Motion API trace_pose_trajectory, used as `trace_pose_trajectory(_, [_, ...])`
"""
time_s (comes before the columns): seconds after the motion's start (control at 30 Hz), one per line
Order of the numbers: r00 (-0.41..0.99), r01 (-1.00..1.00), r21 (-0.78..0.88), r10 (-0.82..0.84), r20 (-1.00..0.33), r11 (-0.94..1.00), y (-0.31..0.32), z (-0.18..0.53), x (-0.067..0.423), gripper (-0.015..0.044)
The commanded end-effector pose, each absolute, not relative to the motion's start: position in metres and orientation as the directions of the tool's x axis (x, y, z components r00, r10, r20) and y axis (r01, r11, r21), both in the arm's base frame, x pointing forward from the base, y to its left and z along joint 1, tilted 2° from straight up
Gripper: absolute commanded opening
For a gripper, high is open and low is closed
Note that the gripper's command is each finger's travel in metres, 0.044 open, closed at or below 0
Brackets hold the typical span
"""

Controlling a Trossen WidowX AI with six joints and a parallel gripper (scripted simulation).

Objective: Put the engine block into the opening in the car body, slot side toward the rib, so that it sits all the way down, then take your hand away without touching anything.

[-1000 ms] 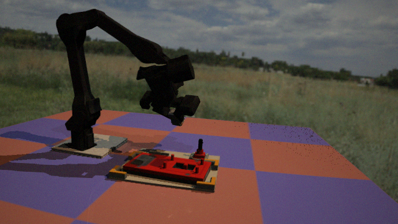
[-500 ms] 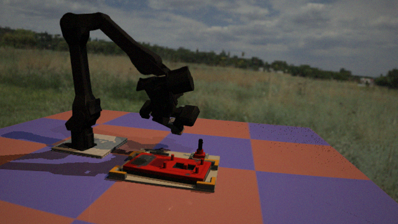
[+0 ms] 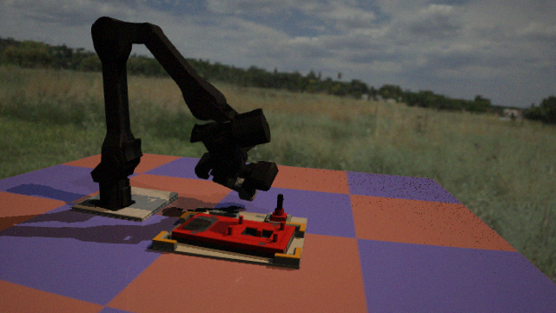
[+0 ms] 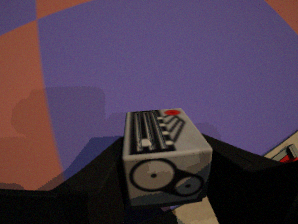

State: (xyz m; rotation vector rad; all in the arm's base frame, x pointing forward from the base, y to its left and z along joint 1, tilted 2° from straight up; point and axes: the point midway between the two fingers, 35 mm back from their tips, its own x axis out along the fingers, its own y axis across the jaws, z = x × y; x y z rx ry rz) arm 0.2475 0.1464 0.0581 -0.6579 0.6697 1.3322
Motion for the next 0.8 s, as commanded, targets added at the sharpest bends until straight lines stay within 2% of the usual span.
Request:
trace_pose_trajectory(0.0, [0.109, -0.992, -0.046, 0.644, -0.758, 0.114, 0.146, 0.049, 0.246, 0.0000])
trace_pose_trajectory(0.43, [0.109, -0.992, -0.046, 0.644, -0.758, 0.114, 0.147, 0.036, 0.249, 0.0000])
trace_pose_trajectory(0.77, [0.115, -0.992, -0.050, 0.651, -0.750, 0.117, 0.147, 0.037, 0.249, 0.0263])
